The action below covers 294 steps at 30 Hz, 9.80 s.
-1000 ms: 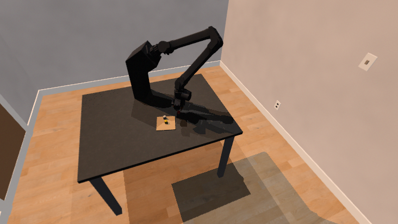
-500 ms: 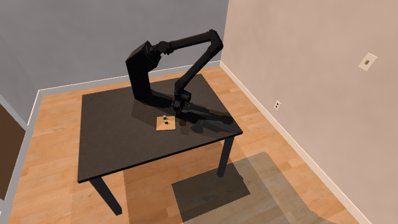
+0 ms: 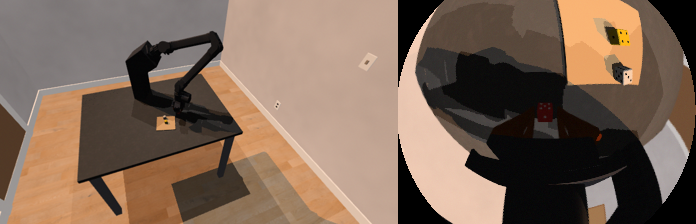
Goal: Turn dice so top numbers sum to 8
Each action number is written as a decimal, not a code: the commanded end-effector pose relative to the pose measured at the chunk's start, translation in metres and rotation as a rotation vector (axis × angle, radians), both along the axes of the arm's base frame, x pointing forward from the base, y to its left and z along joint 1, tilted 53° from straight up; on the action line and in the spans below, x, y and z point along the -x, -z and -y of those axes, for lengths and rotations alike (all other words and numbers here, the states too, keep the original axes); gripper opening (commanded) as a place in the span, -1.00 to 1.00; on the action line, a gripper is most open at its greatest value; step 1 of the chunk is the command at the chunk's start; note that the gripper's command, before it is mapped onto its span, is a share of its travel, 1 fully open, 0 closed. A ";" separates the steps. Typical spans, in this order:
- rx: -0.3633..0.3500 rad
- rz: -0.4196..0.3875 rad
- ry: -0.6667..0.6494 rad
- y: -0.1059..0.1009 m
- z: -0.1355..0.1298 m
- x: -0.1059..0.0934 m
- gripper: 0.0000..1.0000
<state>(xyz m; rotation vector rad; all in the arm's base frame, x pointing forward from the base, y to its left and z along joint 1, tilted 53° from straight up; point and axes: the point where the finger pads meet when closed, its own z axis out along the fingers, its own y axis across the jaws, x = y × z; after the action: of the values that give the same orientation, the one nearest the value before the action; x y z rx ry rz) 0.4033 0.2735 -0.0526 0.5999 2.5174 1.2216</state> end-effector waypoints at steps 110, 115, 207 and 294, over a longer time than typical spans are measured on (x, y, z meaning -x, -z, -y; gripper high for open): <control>0.098 0.117 -0.112 -0.034 0.133 -0.035 -0.70; 0.138 0.213 -0.182 -0.017 0.189 -0.077 -0.70; 0.140 0.238 -0.215 0.039 0.115 -0.122 -0.70; 0.147 0.250 -0.226 0.034 0.114 -0.123 -0.70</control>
<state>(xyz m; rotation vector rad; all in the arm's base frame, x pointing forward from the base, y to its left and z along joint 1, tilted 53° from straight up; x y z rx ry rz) 0.5264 0.1495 -0.0917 0.1567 2.4816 1.0916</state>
